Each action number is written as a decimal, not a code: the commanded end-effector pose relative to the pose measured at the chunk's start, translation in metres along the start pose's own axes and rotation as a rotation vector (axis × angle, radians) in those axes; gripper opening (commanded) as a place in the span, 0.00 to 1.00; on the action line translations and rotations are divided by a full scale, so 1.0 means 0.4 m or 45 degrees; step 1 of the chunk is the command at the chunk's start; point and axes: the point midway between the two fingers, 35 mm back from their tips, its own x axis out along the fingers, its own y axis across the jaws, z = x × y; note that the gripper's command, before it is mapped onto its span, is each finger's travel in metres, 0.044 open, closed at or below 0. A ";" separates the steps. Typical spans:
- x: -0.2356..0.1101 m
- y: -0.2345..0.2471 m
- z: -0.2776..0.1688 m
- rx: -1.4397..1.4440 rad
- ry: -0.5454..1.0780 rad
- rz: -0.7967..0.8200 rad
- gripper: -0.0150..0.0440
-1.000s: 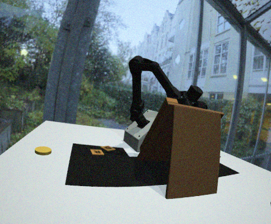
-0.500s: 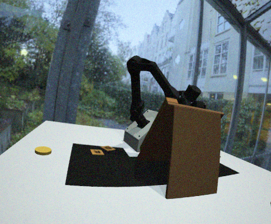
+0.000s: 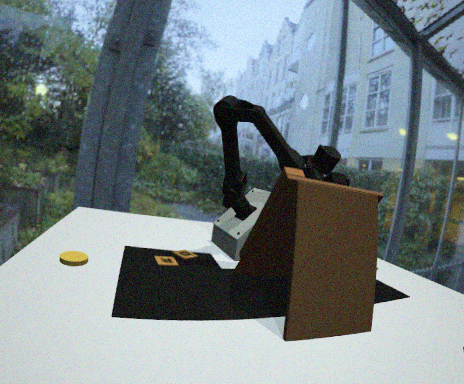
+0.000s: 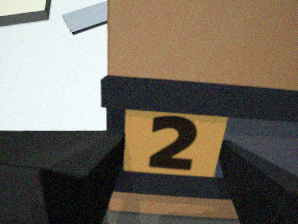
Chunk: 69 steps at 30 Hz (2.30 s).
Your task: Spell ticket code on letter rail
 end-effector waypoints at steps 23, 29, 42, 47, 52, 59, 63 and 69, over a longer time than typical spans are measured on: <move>0.000 -0.039 -0.008 -0.012 0.004 0.003 0.25; 0.000 -0.047 -0.008 -0.012 0.004 0.003 0.25; 0.000 -0.065 -0.007 -0.013 0.005 0.003 0.25; 0.000 -0.071 -0.007 -0.013 0.005 0.003 0.25; 0.000 -0.078 -0.007 -0.013 0.005 0.003 0.25; 0.000 -0.087 -0.007 -0.014 0.005 0.003 0.25; 0.000 -0.092 -0.007 -0.014 0.005 0.003 0.25; 0.001 -0.100 -0.007 -0.014 0.005 0.002 0.25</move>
